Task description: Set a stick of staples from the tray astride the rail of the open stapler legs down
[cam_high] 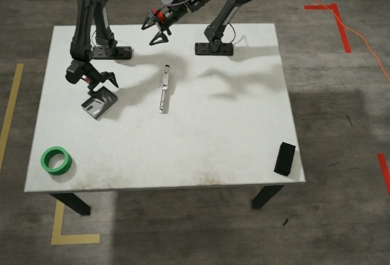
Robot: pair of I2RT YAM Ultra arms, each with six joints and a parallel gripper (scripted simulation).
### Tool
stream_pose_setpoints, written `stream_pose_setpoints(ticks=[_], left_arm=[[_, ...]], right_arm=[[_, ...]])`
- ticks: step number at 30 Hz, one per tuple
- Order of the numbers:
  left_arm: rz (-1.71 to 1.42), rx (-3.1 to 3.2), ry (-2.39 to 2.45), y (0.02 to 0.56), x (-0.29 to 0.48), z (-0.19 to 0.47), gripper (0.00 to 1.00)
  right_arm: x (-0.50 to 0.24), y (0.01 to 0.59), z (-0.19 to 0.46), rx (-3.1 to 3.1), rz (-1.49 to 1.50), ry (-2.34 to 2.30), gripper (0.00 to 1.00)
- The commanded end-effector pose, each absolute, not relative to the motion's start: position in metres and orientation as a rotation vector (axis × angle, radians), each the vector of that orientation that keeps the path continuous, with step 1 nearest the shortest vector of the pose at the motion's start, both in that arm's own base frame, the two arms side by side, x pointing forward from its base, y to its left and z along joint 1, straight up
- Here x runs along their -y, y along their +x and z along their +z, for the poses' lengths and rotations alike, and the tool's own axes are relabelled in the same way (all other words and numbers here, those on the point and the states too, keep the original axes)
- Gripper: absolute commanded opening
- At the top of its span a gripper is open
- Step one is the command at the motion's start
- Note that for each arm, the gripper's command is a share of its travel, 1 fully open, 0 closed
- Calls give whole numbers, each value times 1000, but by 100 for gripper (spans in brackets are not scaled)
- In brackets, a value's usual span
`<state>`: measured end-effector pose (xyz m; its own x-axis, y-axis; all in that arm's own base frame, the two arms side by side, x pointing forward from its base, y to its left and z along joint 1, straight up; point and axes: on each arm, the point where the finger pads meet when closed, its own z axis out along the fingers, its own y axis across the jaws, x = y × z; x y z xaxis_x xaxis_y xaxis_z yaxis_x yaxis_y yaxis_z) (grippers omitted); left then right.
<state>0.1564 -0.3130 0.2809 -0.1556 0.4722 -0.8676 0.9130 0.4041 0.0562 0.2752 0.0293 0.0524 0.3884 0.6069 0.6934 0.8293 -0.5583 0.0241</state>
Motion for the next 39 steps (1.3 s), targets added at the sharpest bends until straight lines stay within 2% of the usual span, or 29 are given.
stream_pose_setpoints(ticks=[1,21,30,39], left_arm=[[-633,-1771,1192,155,310,287,100],[-633,-1771,1192,155,310,287,100],[-633,-1771,1192,155,310,287,100],[-633,-1771,1192,155,310,287,100]], right_arm=[[-47,280,60,1365,-961,-2173,100],[-55,288,58,1413,-951,-2115,100],[-49,276,55,1548,-825,-2016,100],[-23,304,62,1766,-714,-1749,100]])
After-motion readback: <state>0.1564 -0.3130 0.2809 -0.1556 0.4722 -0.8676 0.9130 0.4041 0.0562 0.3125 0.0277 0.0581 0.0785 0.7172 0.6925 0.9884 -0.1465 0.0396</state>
